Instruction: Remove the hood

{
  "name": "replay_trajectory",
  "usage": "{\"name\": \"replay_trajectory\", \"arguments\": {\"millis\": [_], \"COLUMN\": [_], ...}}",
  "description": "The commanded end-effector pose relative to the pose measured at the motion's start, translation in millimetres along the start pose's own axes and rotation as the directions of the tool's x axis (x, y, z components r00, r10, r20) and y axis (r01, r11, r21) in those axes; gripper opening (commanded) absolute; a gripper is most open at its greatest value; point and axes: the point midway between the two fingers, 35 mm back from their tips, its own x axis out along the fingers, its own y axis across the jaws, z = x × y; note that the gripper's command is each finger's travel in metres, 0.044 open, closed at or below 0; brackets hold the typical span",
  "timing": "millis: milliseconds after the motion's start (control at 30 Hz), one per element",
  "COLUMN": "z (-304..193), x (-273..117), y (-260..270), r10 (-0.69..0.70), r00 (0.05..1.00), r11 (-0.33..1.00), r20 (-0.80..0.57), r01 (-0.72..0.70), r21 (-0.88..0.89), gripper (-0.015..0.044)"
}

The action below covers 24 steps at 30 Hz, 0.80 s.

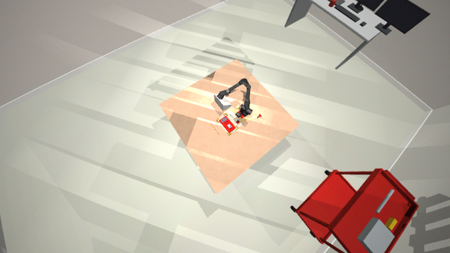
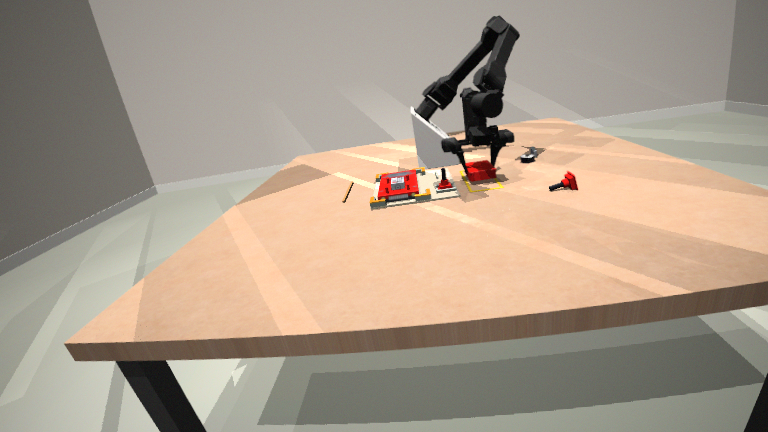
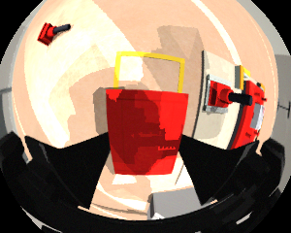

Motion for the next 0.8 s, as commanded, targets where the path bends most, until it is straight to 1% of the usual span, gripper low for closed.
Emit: {"name": "replay_trajectory", "arguments": {"millis": [0,633,767], "z": [0.2,0.0,-0.2], "x": [2.2,11.5,9.9], "y": [-1.1,-0.9,0.1], "r10": [-0.005,-0.004,0.001], "r00": [1.0,1.0,1.0], "r11": [1.0,1.0,1.0], "r20": [0.002,0.002,0.0], "r01": [0.005,0.004,-0.001], "r21": [0.005,0.005,0.0], "gripper": [0.0,0.0,0.0105]}}
